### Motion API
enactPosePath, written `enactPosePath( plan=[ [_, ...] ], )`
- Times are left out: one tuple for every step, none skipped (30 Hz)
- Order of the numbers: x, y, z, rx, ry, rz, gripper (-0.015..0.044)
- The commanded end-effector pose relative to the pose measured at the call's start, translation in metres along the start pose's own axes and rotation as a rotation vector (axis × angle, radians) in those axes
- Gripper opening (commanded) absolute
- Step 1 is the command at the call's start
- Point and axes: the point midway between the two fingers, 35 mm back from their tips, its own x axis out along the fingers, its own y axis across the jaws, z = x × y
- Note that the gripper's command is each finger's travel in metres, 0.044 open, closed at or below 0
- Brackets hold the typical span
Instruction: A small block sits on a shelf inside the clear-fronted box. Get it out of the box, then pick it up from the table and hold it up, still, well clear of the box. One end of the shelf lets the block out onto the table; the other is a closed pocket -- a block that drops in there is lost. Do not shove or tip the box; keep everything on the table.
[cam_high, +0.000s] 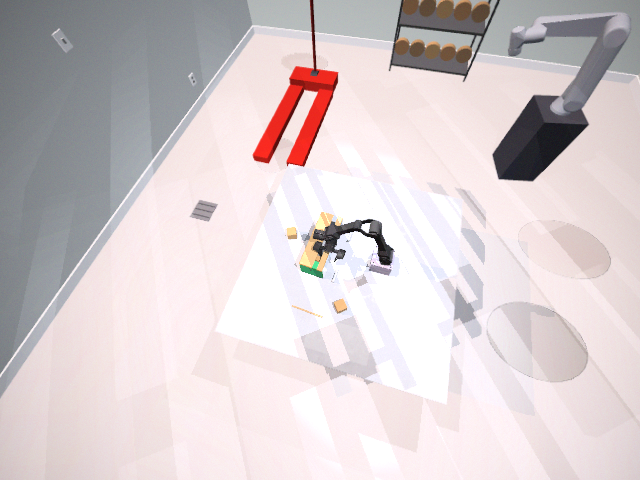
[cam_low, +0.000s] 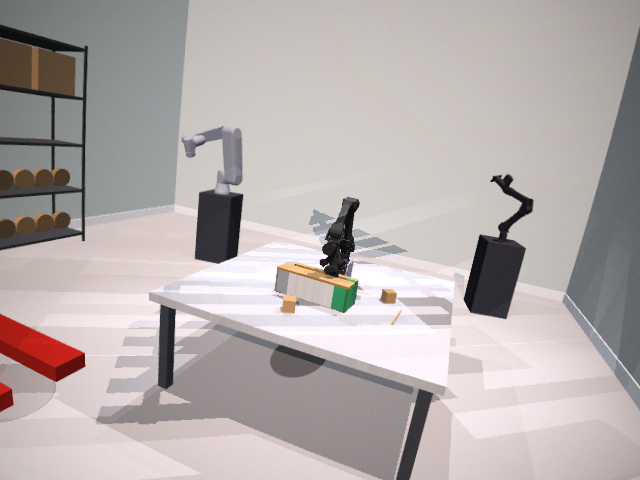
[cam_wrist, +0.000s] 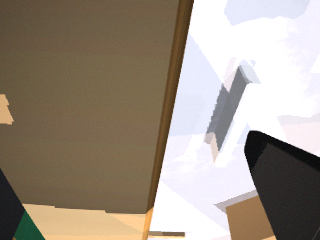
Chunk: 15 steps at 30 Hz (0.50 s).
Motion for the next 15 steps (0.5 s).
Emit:
enactPosePath(
  plan=[
    [0.004,0.0,-0.012,-0.002,0.004,-0.001,0.04],
    [0.005,0.0,-0.015,-0.002,0.004,-0.001,0.04],
    [0.006,0.0,-0.017,-0.002,0.005,-0.001,0.04],
    [0.006,0.0,-0.019,-0.002,0.005,-0.001,0.04],
    [0.007,0.0,-0.021,-0.002,0.005,-0.001,0.04],
    [0.008,0.0,-0.023,-0.002,0.005,-0.001,0.04],
    [0.009,-0.001,-0.026,-0.002,0.005,-0.001,0.04],
    [0.009,-0.001,-0.028,-0.002,0.006,-0.001,0.04],
    [0.01,-0.001,-0.03,-0.002,0.006,-0.001,0.04],
    [0.011,-0.001,-0.032,-0.002,0.006,-0.001,0.04],
    [0.011,-0.001,-0.032,-0.002,0.006,-0.001,0.04],
    [0.011,-0.001,-0.032,-0.002,0.006,-0.001,0.04],
    [0.011,-0.001,-0.032,-0.002,0.006,-0.001,0.04],
    [0.011,-0.001,-0.032,-0.002,0.006,-0.001,0.04],
    [0.008,0.0,-0.033,-0.002,0.006,-0.001,0.04]
  ],
)
